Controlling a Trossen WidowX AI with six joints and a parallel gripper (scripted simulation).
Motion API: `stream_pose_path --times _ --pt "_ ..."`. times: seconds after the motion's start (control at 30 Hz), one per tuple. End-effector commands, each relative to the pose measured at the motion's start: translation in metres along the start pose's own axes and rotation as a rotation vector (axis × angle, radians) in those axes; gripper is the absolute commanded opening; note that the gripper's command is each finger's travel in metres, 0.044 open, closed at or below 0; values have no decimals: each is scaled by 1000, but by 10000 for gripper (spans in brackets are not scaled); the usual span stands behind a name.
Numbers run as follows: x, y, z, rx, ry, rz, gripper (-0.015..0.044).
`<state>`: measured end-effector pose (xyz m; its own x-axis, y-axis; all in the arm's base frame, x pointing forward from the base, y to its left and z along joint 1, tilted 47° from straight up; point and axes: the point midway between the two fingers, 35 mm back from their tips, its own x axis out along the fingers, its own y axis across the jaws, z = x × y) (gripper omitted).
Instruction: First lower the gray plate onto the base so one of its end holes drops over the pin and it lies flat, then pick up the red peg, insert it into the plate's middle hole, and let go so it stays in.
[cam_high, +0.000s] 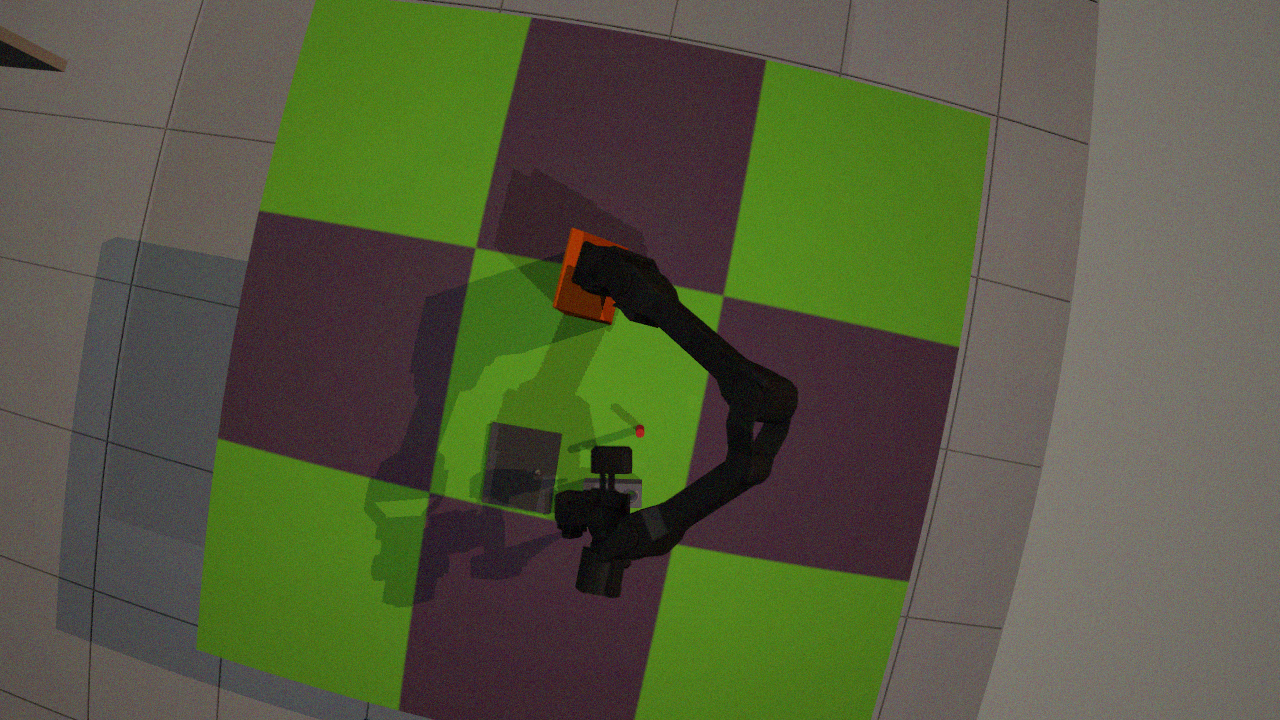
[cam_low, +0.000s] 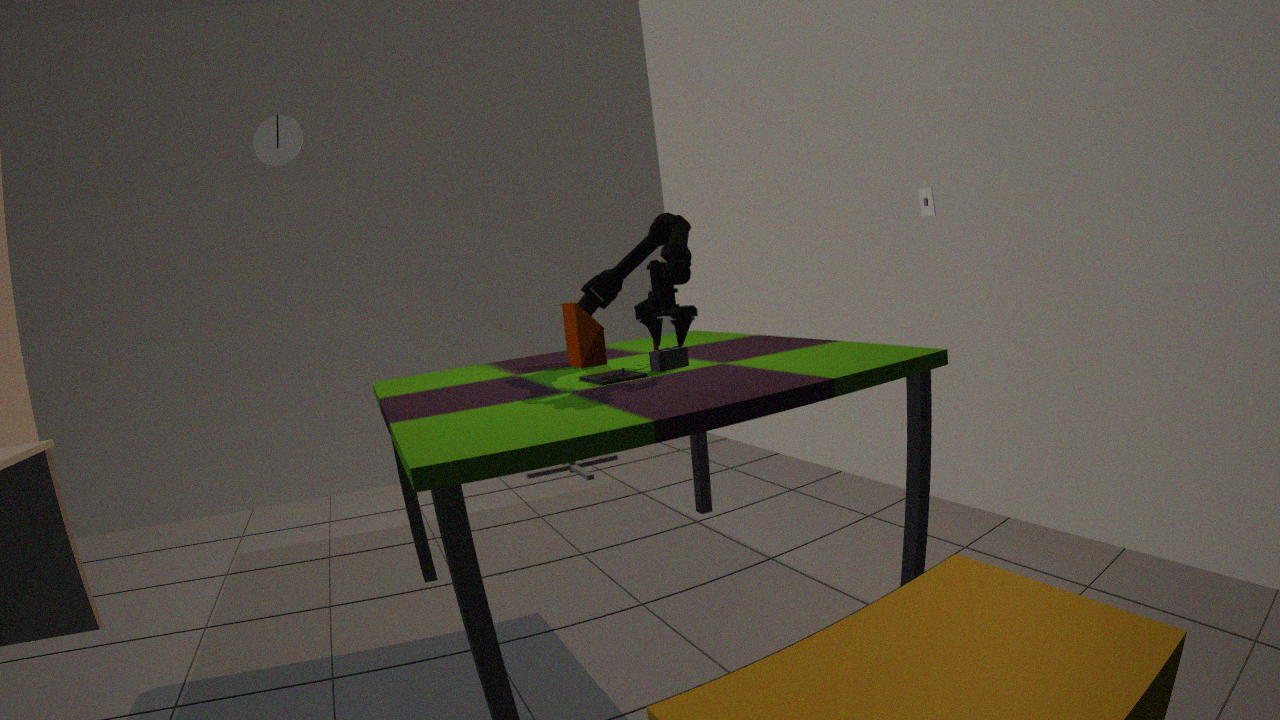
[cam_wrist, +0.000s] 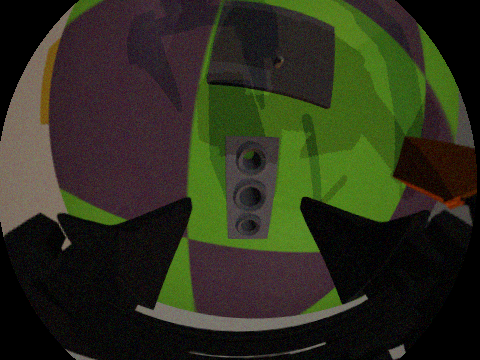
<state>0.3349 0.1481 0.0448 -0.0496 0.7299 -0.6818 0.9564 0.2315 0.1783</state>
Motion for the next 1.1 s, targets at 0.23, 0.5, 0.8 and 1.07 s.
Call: stream_pose_path --times 0.23,0.5,0.8,1.07 --pt "19 -2 1 11 4 -7 440" --pt "32 -2 1 11 4 -7 440" --pt "46 -3 1 12 6 -7 440" --pt "50 -3 1 12 7 -7 335"
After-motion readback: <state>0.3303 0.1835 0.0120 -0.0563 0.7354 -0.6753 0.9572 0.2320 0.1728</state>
